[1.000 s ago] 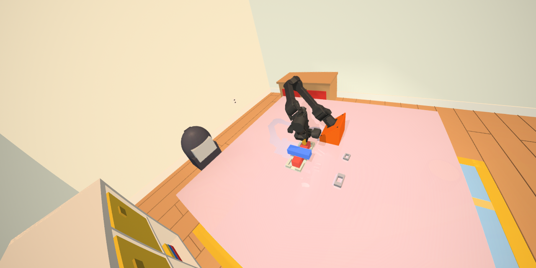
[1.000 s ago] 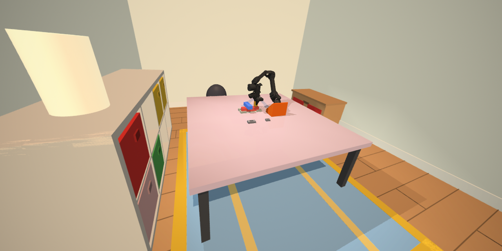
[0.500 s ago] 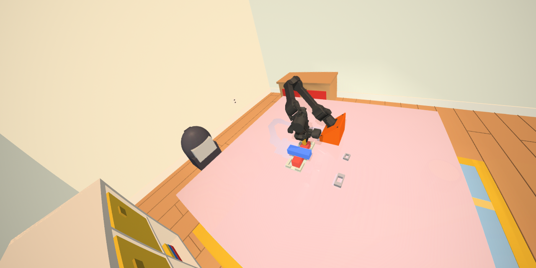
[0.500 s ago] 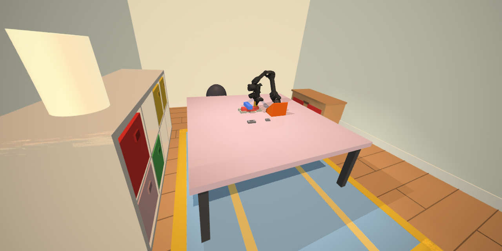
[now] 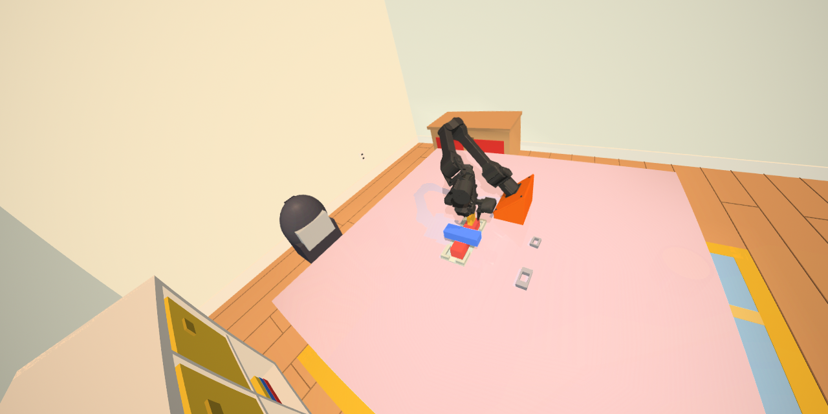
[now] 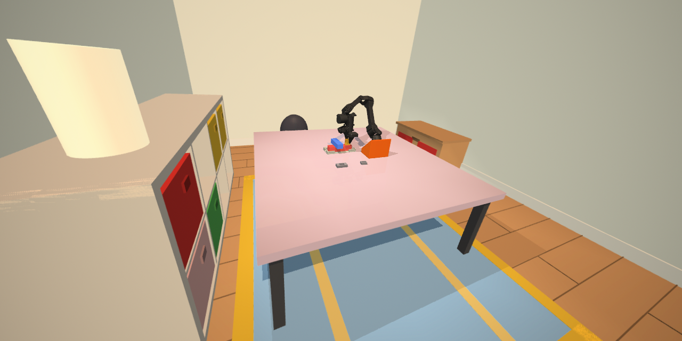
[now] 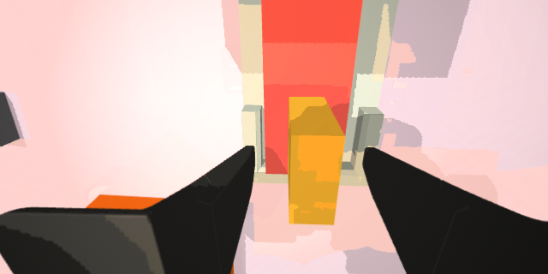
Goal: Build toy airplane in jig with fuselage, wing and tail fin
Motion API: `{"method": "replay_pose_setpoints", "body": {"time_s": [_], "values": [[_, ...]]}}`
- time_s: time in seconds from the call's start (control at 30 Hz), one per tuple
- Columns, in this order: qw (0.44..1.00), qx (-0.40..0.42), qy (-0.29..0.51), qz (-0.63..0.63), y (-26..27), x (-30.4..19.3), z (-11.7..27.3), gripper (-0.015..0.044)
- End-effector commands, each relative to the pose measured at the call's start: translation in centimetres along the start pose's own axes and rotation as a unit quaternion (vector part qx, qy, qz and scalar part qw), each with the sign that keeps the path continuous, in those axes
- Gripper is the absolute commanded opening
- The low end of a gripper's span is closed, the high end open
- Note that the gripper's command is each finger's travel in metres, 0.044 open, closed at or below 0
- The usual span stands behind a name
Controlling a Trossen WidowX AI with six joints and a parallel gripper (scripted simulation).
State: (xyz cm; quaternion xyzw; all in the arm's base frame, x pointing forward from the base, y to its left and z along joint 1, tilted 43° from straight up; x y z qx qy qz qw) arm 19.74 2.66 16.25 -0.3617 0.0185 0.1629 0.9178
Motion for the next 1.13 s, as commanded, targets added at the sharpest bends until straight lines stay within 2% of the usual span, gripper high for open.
{"method": "replay_pose_setpoints", "body": {"time_s": [0.0,0.13,0.2,1.1], "values": [[1.0,0.004,-0.007,-0.001,0.0,0.4,2.8,0.026],[1.0,0.001,-0.005,0.001,0.1,0.2,7.9,0.026],[1.0,0.0,-0.005,0.001,0.1,0.0,8.8,0.026],[1.0,0.0,-0.005,0.001,0.2,0.2,8.8,0.026]]}}
Point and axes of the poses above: the point midway between the two fingers, 35 mm back from their tips, its own z axis back along the fingers, its own y axis across the jaws, x = y × z, the point moved 10 cm from there along z, back along the fingers, and after that the axes turned 11 degrees about z, right-handed, at the moved point
